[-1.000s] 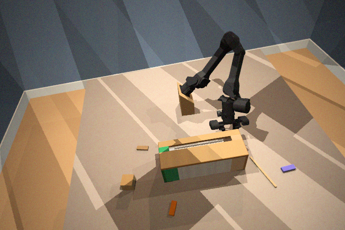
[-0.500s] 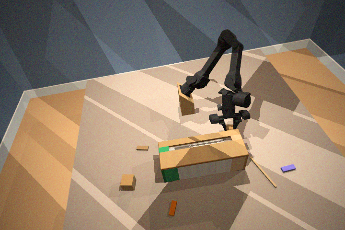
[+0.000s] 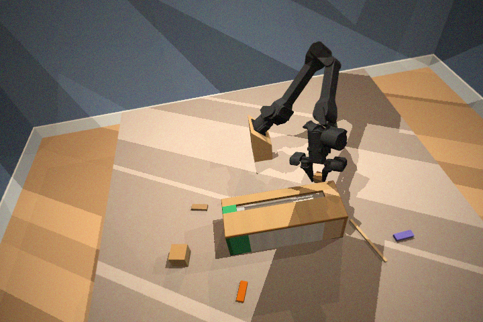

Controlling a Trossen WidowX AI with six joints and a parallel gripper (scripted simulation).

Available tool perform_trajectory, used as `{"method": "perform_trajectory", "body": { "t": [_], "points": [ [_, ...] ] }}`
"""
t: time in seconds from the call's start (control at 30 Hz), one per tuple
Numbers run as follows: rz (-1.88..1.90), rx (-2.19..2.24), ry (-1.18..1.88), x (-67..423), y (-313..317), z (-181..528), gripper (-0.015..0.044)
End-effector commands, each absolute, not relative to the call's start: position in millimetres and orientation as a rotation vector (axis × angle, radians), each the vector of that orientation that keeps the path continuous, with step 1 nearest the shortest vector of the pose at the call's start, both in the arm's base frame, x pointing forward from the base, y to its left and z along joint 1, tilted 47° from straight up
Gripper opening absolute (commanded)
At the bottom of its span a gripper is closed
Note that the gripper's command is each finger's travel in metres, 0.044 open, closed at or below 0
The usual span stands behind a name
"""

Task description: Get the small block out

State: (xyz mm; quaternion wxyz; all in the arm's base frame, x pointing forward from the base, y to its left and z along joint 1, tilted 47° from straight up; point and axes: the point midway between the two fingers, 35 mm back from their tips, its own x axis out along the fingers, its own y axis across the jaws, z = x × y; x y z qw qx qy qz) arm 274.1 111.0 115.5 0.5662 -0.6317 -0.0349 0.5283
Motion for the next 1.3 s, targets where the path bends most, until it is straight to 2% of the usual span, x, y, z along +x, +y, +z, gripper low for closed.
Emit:
{"method": "perform_trajectory", "body": {
  "t": [0.0, 1.27],
  "points": [
    [1.223, -1.324, 0.024, 273, 107, 117, 0.0000],
    [0.830, 0.106, 0.837, 254, 74, 116, 0.0000]
  ]
}}
